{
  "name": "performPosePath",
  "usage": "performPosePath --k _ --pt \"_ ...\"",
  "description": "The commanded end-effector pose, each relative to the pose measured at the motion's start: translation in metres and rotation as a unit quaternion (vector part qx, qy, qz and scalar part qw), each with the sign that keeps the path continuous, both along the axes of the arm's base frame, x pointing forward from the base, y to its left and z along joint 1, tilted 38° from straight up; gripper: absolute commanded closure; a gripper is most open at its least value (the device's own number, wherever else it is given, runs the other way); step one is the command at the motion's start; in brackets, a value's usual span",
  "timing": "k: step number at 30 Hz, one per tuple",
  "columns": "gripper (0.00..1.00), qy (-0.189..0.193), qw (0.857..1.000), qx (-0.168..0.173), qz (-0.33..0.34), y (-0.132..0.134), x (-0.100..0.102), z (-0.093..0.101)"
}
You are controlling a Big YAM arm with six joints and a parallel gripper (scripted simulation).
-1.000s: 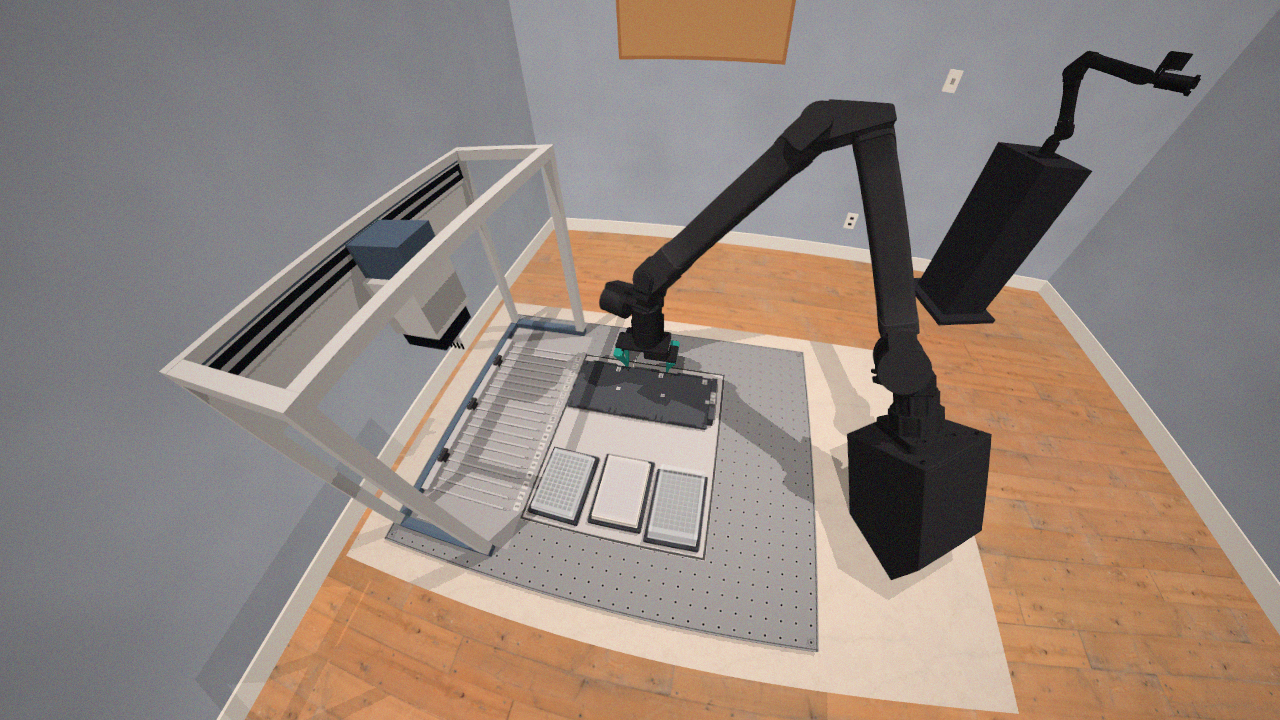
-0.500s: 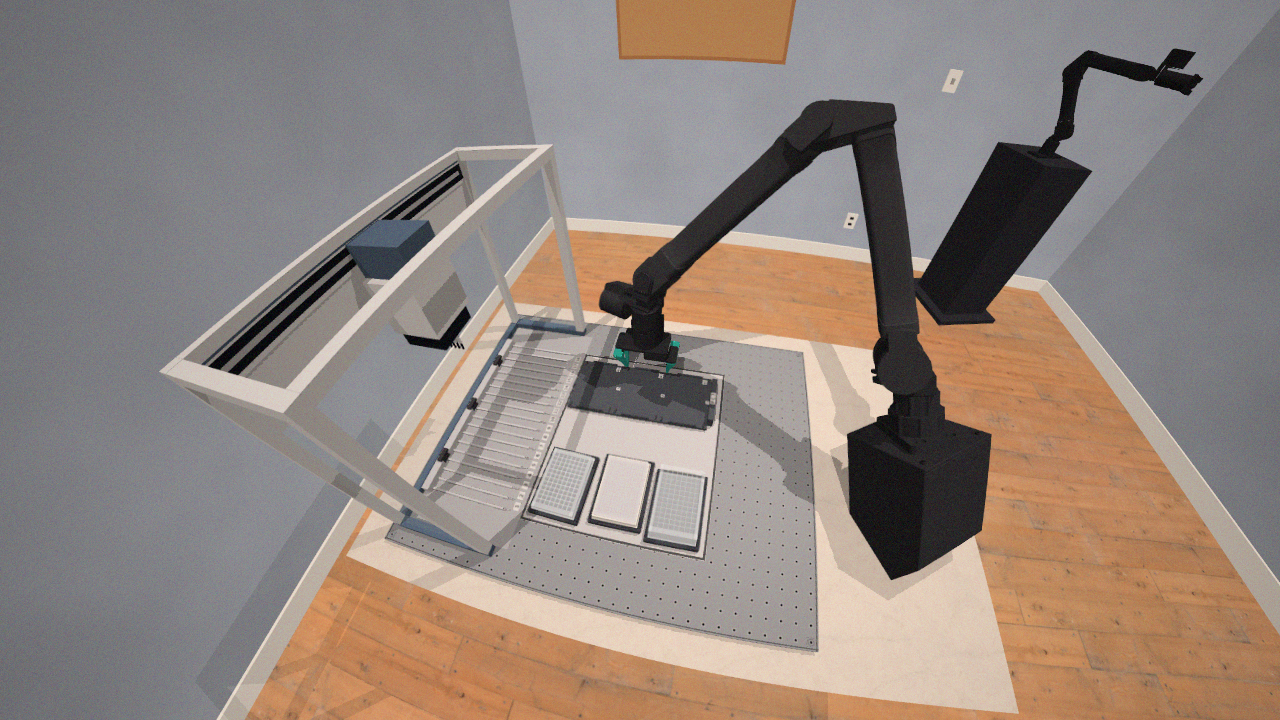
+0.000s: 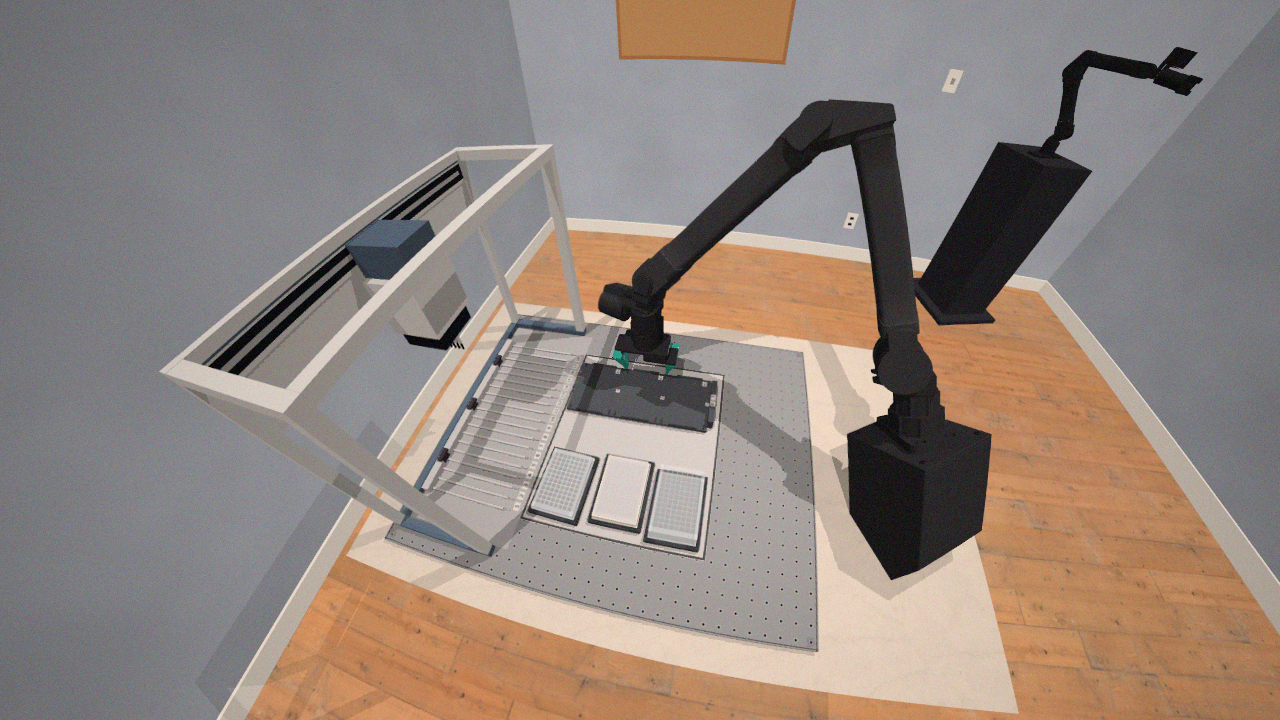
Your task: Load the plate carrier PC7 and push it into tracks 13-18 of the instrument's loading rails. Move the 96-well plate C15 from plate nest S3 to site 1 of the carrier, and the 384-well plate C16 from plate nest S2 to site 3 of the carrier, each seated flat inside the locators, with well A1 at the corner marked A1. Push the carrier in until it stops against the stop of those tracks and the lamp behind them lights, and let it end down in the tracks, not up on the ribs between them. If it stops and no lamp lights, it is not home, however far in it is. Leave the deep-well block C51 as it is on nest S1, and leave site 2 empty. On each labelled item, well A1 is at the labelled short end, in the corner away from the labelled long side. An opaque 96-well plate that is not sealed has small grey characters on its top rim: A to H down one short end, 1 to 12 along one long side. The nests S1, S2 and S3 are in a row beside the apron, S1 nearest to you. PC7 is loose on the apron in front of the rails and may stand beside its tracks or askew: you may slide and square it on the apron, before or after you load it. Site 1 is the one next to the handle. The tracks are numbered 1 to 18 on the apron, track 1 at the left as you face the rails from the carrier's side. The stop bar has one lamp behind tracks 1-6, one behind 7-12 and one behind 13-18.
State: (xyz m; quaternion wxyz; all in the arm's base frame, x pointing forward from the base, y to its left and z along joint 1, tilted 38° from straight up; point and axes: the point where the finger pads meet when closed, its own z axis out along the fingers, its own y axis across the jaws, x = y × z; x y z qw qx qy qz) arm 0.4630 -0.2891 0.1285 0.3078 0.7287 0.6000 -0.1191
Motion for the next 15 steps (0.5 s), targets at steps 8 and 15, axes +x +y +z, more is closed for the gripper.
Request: performPosePath --k 8,15 --pt "0.0 -0.004 1.0 0.006 0.016 0.023 0.015 -0.01" --pt "0.0 -0.027 1.0 -0.006 0.002 -0.01 0.007 0.033"
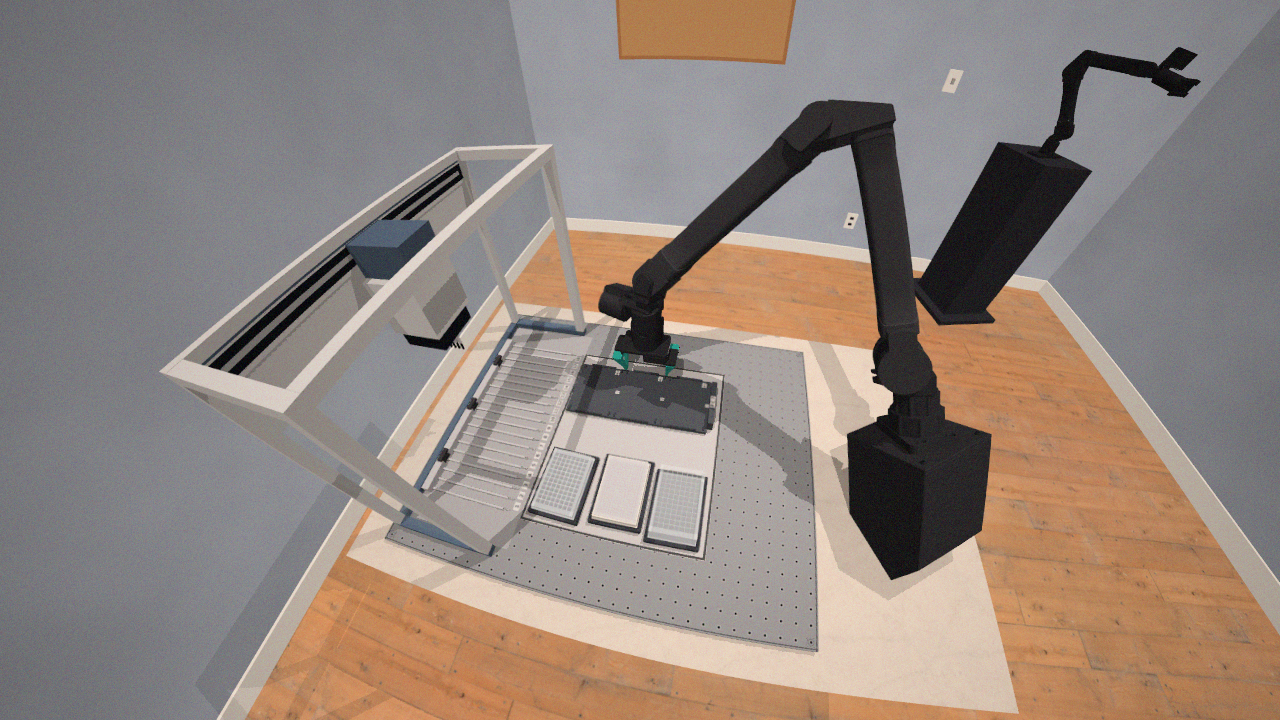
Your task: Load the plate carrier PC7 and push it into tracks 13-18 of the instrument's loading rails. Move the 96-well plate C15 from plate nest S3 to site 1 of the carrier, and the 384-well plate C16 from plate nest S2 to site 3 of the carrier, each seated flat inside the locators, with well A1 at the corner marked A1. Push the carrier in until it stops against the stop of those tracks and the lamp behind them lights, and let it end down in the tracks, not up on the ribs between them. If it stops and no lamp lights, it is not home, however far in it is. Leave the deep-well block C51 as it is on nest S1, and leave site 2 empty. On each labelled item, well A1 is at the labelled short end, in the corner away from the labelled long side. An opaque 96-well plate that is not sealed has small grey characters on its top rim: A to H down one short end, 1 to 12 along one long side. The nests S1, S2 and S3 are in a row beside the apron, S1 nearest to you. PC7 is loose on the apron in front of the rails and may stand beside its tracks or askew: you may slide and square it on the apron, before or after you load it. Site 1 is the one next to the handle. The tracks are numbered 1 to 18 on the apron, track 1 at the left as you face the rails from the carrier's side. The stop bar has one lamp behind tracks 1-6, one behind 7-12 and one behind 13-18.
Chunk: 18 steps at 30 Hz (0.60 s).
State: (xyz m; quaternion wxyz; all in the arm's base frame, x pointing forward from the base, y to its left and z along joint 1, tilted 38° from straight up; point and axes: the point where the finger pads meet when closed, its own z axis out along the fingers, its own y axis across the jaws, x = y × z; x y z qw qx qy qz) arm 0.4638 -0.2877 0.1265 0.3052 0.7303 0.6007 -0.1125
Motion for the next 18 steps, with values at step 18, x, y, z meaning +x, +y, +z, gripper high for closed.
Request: performPosePath --k 18 --pt "0.0 -0.031 0.999 -0.012 0.006 0.013 0.006 0.063"
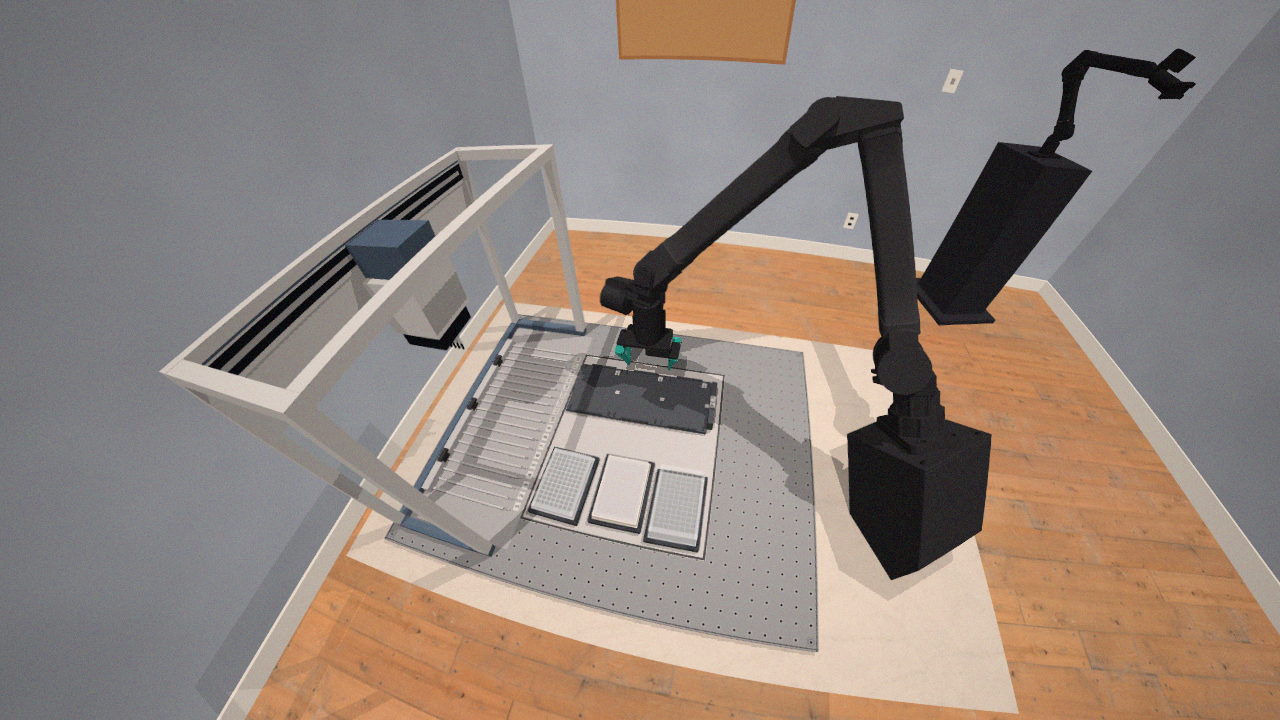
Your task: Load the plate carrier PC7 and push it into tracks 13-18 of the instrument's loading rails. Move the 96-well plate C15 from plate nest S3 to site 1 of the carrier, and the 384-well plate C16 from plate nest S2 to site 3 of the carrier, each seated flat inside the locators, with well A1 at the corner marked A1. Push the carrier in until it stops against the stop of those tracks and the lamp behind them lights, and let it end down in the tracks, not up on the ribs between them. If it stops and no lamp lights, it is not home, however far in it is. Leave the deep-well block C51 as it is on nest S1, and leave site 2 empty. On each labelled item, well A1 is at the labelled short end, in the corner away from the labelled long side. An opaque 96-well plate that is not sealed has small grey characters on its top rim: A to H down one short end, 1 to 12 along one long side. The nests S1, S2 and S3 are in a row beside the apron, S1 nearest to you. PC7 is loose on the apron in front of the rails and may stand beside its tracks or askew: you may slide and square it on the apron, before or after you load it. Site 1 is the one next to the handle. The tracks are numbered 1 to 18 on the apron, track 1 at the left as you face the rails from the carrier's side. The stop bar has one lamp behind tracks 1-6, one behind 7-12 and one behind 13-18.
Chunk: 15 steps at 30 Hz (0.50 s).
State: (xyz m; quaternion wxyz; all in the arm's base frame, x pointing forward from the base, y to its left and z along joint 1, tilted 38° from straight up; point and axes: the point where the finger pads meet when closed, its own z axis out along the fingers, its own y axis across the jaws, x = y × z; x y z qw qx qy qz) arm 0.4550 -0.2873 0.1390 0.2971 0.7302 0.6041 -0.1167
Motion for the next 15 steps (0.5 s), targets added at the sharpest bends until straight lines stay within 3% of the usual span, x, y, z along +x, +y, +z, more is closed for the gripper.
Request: performPosePath --k 1,4,9,15 --pt "0.0 -0.04 0.999 -0.015 0.006 0.015 0.014 0.054" --pt "0.0 -0.041 0.999 -0.015 0.006 0.023 0.011 0.063" --pt "0.0 -0.031 0.999 -0.011 0.006 0.032 0.002 0.062" --pt "0.0 -0.043 0.999 -0.015 0.006 0.044 0.003 0.093"
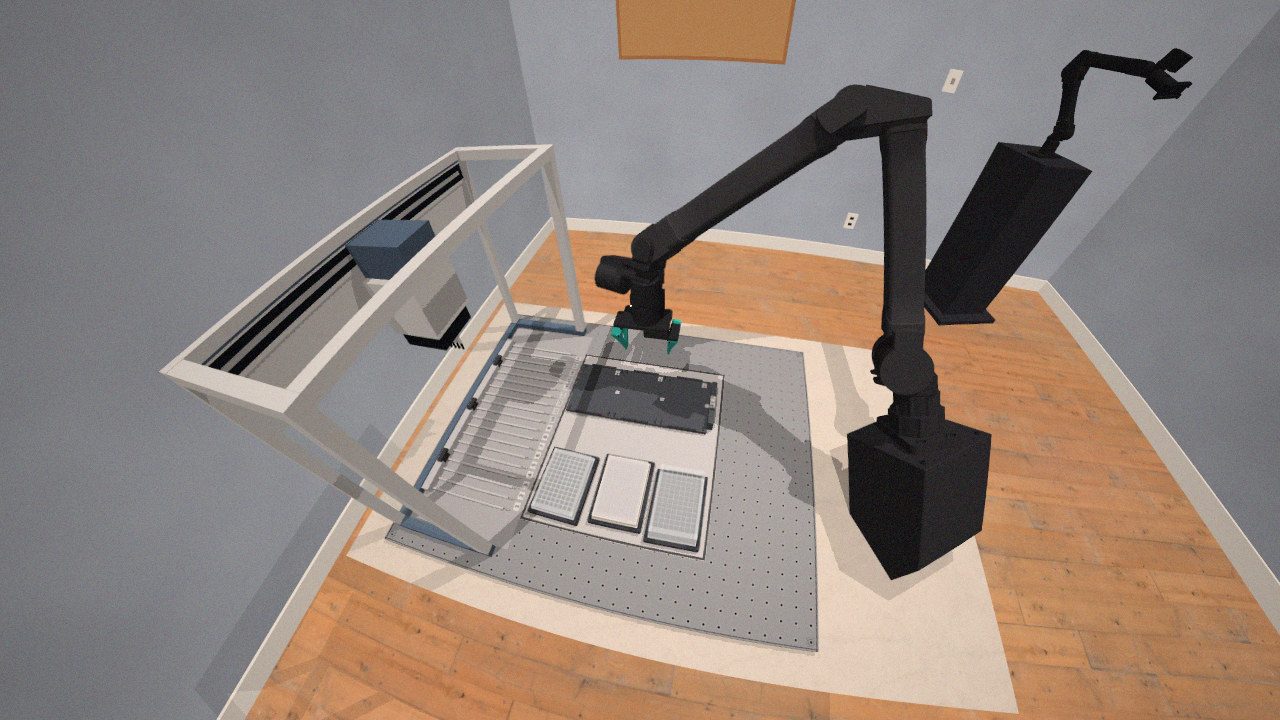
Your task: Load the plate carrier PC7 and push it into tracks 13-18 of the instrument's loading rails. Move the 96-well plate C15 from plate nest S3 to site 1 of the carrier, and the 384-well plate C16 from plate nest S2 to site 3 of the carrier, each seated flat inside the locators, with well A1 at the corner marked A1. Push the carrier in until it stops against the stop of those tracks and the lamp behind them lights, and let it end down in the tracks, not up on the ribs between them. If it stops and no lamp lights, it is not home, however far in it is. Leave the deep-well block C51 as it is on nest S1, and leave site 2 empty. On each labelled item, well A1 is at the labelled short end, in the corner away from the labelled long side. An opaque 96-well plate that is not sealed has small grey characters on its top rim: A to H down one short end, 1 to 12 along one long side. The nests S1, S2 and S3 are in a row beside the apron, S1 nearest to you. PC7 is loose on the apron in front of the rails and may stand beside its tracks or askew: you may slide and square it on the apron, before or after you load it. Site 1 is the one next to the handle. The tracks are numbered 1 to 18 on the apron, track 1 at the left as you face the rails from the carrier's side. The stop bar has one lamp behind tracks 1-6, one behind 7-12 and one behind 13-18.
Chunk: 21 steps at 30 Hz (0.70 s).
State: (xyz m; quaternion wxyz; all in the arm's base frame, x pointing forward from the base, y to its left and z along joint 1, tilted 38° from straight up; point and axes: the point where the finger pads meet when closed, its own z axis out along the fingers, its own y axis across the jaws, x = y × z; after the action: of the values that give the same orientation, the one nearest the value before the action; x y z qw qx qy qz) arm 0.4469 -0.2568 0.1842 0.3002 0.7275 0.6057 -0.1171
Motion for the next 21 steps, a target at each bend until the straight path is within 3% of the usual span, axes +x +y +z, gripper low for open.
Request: performPosePath --k 1,8,9,11,12,13,15,21 --pt "0.0 -0.042 0.999 -0.011 0.003 0.016 0.01 0.051" --pt "0.0 -0.043 0.999 -0.011 0.003 0.027 0.005 0.067" --pt "0.0 -0.023 1.0 -0.004 0.003 0.033 -0.007 0.05" --pt "0.0 -0.043 0.999 -0.011 0.003 0.035 0.002 0.077" --pt "0.0 -0.044 0.999 -0.01 0.003 0.035 0.002 0.077" --pt "0.0 -0.037 0.999 -0.008 0.003 0.037 -0.002 0.07" --pt "0.0 -0.004 1.0 0.001 0.003 0.049 -0.004 0.032" --pt "0.0 -0.015 1.0 -0.002 0.003 0.081 0.01 0.011"
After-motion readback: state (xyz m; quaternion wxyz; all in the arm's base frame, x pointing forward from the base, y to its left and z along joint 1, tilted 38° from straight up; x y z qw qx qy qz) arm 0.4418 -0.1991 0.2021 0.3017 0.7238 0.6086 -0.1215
